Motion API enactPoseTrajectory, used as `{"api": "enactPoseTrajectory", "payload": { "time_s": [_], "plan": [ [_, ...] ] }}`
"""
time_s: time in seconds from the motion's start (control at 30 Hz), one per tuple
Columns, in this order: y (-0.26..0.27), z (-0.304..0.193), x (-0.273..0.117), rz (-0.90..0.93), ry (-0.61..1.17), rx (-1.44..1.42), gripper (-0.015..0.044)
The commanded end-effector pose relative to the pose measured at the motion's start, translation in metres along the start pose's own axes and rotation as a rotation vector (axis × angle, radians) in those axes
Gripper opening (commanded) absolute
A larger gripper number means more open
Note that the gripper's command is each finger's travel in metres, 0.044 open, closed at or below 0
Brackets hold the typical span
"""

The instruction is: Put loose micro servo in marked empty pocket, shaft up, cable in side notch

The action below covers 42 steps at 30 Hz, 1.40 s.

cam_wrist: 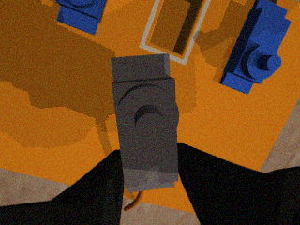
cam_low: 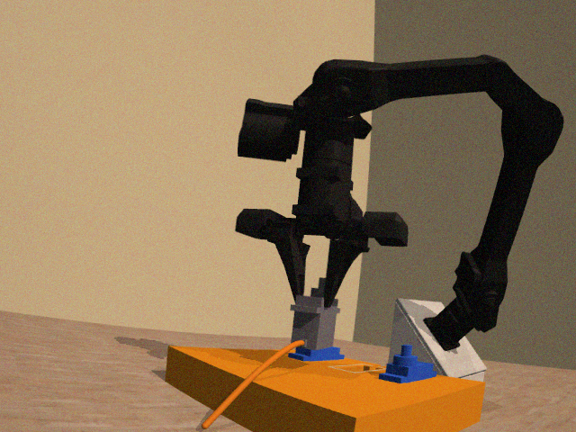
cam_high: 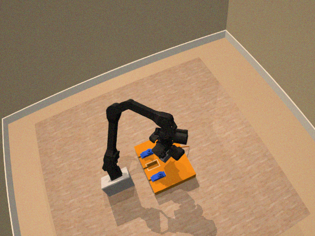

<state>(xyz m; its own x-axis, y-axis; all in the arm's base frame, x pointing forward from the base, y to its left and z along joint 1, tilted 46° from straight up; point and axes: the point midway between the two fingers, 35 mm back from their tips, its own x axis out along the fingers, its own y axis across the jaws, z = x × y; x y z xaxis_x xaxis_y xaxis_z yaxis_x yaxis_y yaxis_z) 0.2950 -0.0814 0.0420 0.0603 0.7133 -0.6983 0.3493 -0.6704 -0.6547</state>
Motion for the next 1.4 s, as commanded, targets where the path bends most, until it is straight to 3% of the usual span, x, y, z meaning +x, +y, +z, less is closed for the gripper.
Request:
{"api": "enactPoseTrajectory", "payload": {
  "time_s": [0.0,1.37],
  "plan": [
    [-0.0001,0.0001,-0.0011,0.0,0.005,-0.108,0.0],
    [-0.0001,0.0001,-0.0011,0.003,0.004,-1.523,0.0]
  ]
}}
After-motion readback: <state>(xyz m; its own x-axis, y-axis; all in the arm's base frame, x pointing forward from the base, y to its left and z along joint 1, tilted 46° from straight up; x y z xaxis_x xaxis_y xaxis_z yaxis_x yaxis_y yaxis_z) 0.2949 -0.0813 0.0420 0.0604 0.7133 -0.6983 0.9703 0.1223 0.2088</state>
